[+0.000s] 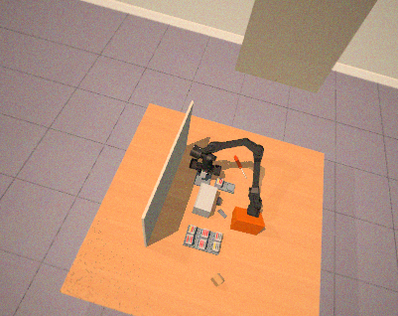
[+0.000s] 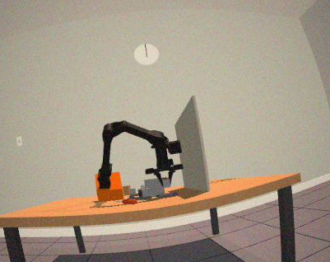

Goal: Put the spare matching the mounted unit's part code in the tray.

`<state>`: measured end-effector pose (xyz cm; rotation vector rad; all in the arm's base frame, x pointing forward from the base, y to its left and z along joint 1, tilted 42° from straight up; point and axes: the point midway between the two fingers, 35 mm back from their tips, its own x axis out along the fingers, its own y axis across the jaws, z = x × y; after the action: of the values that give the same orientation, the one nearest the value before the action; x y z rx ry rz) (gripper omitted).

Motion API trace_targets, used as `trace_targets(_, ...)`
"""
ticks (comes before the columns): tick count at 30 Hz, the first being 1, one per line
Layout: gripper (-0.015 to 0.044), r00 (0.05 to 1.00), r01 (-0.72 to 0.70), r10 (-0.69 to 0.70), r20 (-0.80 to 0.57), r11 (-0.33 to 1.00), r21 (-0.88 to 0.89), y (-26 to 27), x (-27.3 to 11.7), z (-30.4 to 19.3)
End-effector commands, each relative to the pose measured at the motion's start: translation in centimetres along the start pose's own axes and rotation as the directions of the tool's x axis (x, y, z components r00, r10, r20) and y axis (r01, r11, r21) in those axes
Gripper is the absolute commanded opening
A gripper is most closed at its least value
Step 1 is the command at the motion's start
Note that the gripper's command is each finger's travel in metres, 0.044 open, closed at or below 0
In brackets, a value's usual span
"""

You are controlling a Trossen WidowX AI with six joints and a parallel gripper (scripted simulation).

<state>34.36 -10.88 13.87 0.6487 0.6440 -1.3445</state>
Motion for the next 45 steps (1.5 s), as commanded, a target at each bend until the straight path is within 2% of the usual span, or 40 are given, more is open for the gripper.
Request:
trace_targets(1, 0.0000, 1.000, -0.001, 0.000, -0.002, 1.000, -0.004, 0.0, 0.5, -0.1)
trace_targets(34, 0.0000, 1.000, -0.001, 0.001, 0.004, 1.000, -0.004, -0.6, 3.2, 0.1)
trace_targets(45, 0.0289, 1.000, 0.000, 0.000, 0.007, 1.000, -0.001, -0.5, 2.9, 0.1)
